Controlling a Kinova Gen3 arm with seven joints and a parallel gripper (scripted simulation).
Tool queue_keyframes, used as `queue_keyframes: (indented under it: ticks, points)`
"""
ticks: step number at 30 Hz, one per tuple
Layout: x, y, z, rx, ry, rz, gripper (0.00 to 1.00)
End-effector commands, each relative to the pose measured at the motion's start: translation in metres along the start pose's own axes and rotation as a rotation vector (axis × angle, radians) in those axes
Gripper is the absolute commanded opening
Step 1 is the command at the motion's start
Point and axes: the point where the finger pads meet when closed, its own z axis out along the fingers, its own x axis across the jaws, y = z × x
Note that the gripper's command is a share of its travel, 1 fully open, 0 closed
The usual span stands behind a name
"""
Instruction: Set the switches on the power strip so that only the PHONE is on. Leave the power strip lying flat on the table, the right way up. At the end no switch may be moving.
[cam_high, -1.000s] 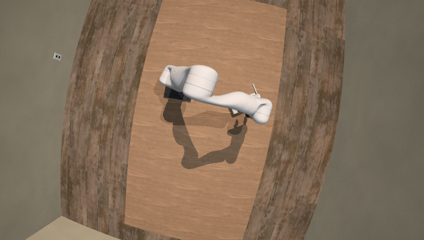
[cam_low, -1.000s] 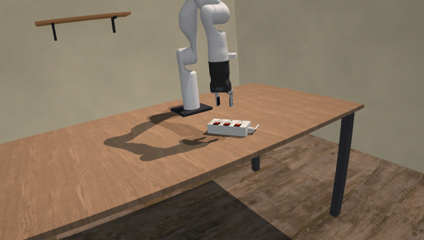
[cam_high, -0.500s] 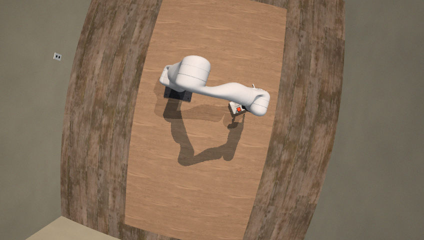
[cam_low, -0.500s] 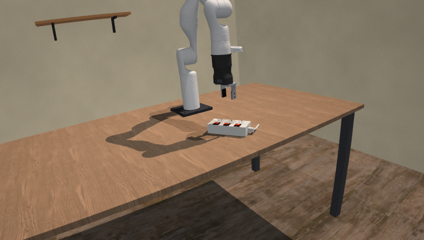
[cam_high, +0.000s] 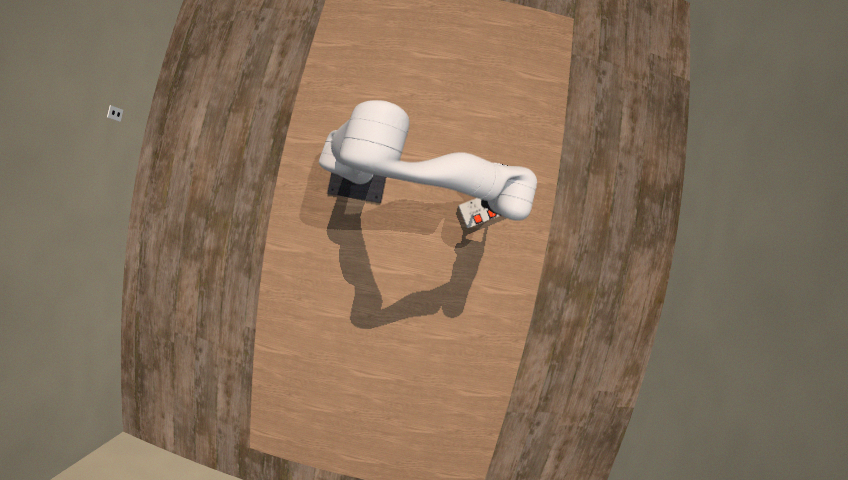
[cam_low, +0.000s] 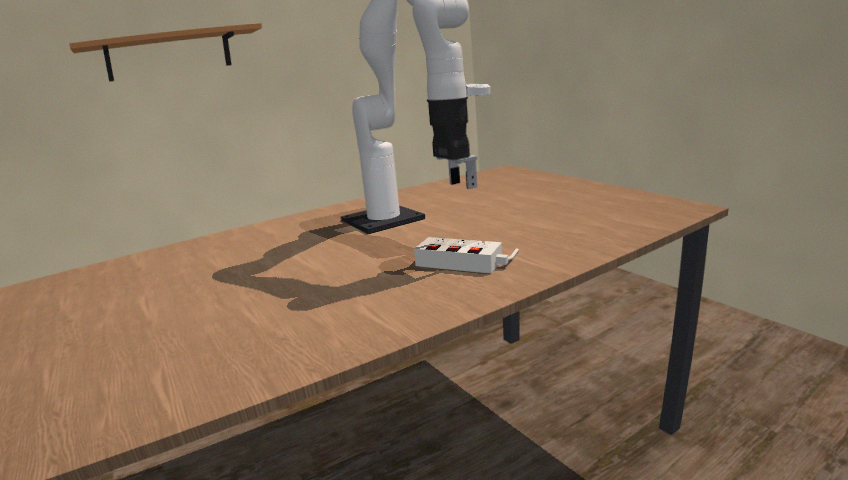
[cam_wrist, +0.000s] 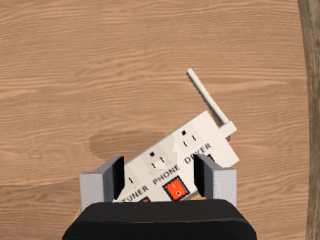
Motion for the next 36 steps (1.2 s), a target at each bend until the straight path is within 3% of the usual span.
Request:
queue_keyframes:
  ticks: [1,15,23,36]
  points:
    - [0.001,0.000,-0.001,-0.001,0.004,-0.001,1.00]
    - [0.001,0.000,-0.001,0.000,0.004,0.005,1.00]
    - [0.000,0.007,0.007,0.004,0.002,0.117,1.00]
    - [-0.009,0.056,0.051,0.008,-0.001,0.760,1.00]
